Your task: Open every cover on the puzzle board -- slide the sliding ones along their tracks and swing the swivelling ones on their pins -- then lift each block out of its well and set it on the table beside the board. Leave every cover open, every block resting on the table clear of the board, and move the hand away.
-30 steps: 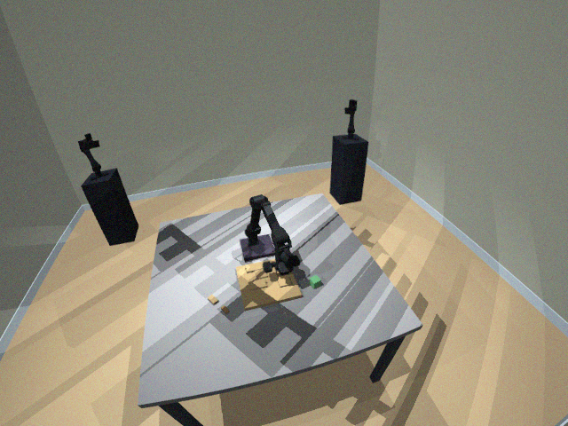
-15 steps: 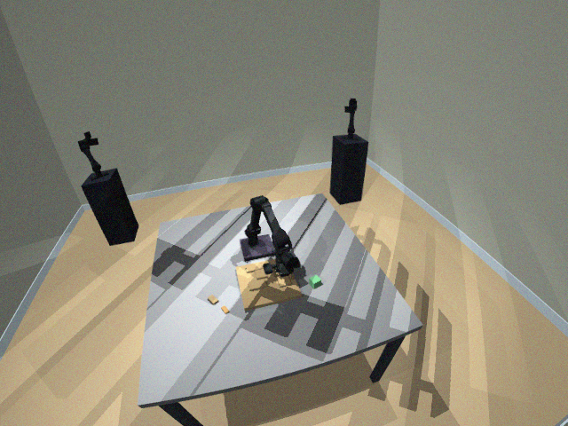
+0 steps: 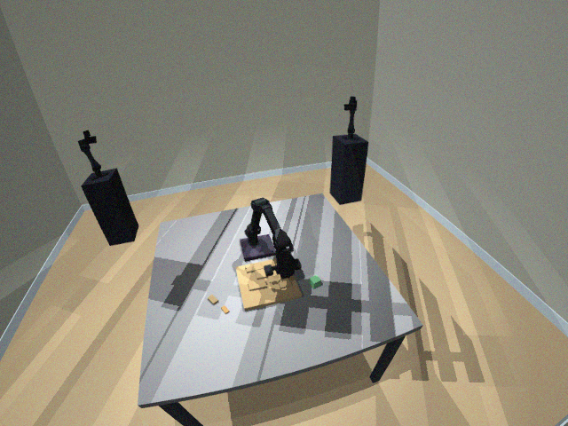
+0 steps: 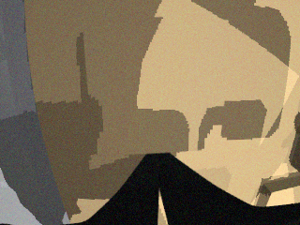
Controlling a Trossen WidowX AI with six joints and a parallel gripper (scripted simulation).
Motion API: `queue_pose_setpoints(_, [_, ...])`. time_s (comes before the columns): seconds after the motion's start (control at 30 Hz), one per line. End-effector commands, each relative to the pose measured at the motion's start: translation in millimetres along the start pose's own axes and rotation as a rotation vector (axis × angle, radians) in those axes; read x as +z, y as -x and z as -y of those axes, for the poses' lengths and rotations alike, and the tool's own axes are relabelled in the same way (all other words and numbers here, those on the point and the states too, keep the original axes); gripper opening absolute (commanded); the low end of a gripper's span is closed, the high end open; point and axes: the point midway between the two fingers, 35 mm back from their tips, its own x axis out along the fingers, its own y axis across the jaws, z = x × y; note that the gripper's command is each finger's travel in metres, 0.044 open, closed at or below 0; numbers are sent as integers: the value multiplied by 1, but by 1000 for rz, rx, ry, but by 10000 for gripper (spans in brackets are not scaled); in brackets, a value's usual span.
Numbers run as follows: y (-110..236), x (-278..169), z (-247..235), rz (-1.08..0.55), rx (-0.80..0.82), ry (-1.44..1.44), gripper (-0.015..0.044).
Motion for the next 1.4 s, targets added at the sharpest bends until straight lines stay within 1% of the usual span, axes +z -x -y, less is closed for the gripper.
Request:
queue_pose_setpoints(0.0, [2,6,-2,7,7,5,0])
queue_pose_setpoints(1.37, [2,47,-2,10,7,5,0])
